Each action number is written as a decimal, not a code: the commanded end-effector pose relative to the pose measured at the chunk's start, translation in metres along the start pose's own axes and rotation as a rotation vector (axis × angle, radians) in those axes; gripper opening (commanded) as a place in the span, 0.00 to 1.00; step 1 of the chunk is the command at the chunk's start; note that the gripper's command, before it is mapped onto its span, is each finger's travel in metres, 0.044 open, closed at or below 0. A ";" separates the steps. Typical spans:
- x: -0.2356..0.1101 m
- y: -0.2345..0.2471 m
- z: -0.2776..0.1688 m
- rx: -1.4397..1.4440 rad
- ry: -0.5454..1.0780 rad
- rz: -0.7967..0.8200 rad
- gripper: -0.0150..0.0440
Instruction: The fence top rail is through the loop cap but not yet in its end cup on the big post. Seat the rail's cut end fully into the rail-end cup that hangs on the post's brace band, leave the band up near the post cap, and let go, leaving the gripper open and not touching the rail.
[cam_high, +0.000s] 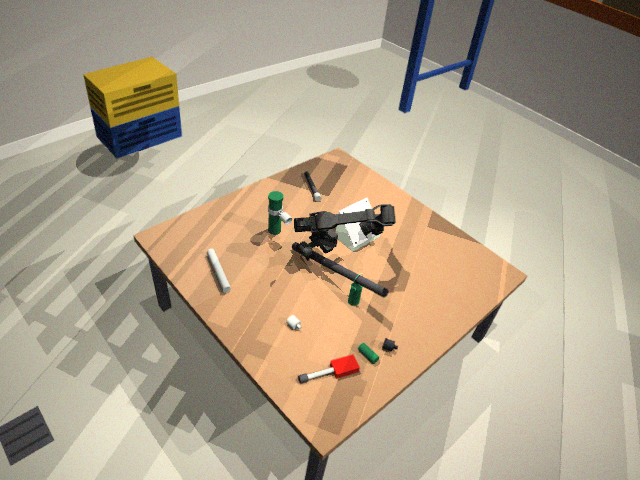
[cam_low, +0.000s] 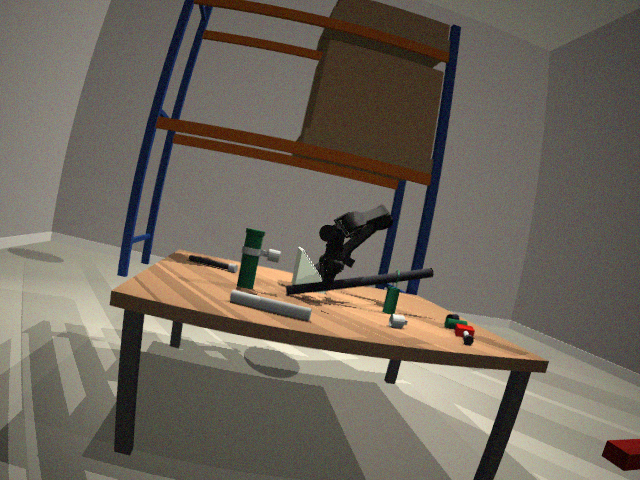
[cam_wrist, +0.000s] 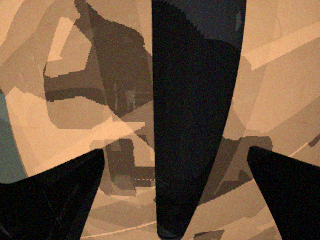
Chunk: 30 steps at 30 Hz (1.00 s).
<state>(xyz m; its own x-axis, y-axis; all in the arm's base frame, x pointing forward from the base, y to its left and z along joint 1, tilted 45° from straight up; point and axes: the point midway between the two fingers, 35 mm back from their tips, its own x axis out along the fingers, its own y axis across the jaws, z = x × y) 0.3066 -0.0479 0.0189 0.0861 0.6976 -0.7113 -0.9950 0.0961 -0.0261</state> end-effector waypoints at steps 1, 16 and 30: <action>0.007 0.001 0.001 0.005 -0.004 0.002 1.00; 0.030 0.002 0.002 0.004 -0.007 0.002 1.00; 0.030 0.002 0.002 0.004 -0.007 0.002 0.55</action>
<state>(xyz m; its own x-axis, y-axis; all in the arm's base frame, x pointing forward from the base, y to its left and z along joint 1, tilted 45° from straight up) 0.3074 -0.0260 -0.0013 0.0853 0.7005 -0.7085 -0.9952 0.0944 -0.0265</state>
